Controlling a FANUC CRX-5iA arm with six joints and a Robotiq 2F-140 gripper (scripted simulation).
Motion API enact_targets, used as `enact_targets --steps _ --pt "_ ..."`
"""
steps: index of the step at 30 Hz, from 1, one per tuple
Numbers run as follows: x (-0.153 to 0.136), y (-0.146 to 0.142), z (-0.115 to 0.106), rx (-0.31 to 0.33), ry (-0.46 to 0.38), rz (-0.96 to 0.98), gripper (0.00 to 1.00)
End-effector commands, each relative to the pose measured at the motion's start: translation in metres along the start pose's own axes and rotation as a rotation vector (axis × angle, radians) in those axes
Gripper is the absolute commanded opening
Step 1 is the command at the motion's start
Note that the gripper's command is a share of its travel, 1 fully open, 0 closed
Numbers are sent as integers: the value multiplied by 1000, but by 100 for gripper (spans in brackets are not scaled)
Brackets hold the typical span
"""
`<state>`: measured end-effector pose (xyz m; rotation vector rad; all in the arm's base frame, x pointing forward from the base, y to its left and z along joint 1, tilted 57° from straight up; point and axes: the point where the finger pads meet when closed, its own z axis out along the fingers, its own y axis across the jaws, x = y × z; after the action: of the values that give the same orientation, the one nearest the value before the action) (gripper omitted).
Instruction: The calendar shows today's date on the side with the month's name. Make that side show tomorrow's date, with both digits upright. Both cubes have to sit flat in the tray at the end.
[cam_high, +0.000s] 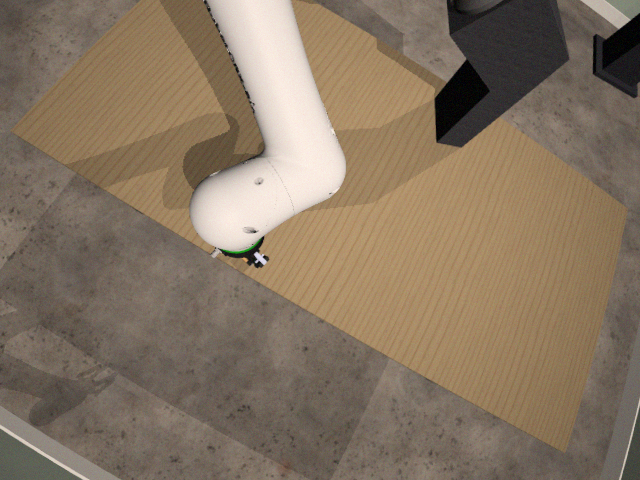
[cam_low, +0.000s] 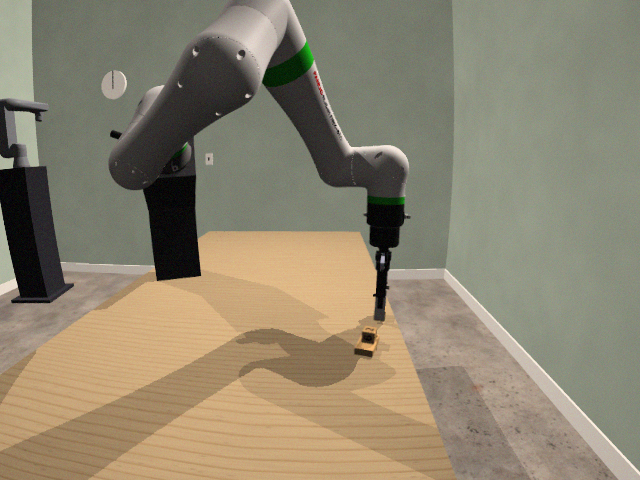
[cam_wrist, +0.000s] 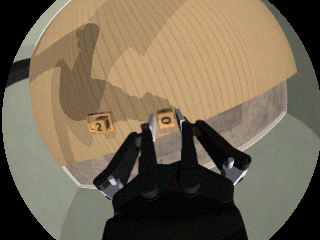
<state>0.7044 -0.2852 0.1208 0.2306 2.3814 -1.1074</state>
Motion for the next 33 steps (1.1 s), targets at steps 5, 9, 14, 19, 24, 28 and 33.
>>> enact_targets --steps 5,9,14,19,24,28,33 --pt "0 0 0 0 0 0 35" --pt "0 0 0 0 0 0 35" --pt "0 0 0 0 0 0 35" --pt "0 0 0 0 0 0 35" --pt "0 0 0 0 0 0 35" --pt "0 0 0 0 0 0 24" --pt "0 0 0 0 0 0 24"
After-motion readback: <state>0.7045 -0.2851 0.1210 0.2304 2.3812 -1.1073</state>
